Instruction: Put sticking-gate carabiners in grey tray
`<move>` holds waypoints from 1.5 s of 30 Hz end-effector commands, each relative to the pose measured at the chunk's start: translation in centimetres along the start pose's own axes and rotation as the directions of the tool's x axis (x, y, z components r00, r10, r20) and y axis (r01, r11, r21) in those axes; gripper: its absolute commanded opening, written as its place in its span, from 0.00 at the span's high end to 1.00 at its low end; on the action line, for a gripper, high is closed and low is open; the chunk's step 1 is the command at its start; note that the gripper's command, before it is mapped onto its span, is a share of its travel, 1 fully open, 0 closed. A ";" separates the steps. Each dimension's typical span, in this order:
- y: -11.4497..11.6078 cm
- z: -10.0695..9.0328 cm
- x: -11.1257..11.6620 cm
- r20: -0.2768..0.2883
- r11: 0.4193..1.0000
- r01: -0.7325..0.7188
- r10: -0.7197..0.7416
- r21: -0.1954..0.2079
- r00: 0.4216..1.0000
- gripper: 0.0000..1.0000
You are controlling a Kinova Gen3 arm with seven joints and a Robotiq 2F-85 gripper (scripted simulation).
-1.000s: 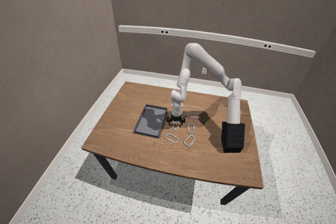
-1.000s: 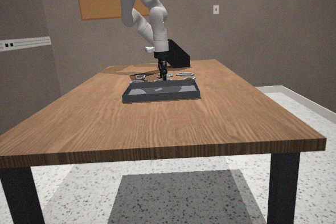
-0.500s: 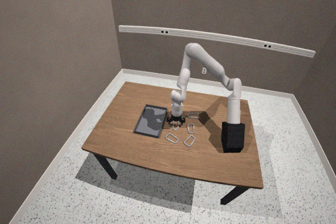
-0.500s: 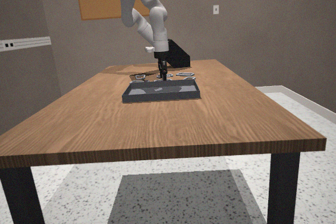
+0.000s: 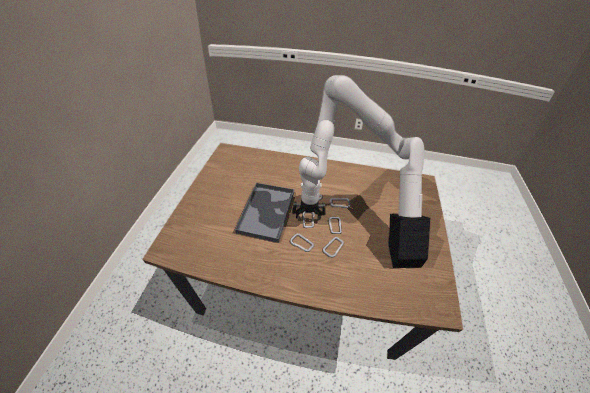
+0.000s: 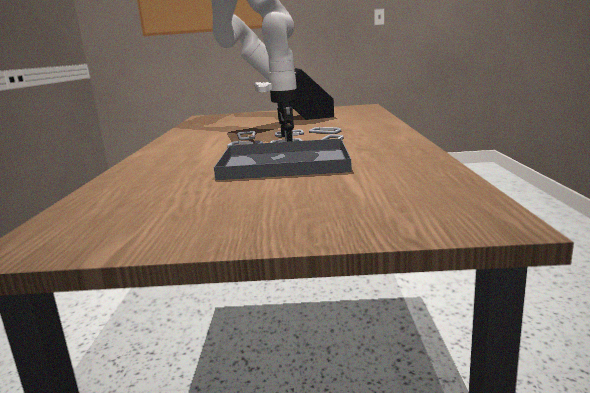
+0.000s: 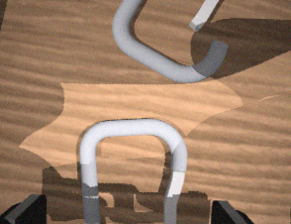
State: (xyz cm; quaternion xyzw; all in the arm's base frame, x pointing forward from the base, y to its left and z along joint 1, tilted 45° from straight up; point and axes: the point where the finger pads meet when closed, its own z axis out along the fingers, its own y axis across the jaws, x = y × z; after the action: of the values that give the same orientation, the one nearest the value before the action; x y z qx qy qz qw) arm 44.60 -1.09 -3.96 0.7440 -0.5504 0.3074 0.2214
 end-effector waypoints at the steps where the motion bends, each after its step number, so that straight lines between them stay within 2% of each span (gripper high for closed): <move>1: -0.1 -0.1 0.0 0.001 1.000 0.000 0.000 0.002 1.000 0.00; 15: -0.1 -0.1 0.0 0.001 1.000 0.000 0.000 0.002 1.000 0.00; 16: -0.2 -7.1 0.1 -0.001 1.000 0.000 0.000 0.000 1.000 0.00; 19: -0.2 -7.3 0.1 -0.001 1.000 0.000 0.000 0.000 1.000 0.00; 22: -0.2 -8.5 0.1 -0.001 1.000 0.000 0.000 0.000 1.000 0.00; 45: 0.2 -7.8 0.1 -0.008 1.000 0.004 -0.004 -0.012 1.000 0.00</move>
State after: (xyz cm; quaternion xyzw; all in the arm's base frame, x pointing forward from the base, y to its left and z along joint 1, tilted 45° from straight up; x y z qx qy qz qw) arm 42.72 3.93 1.70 0.7423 -0.5501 0.3063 0.2292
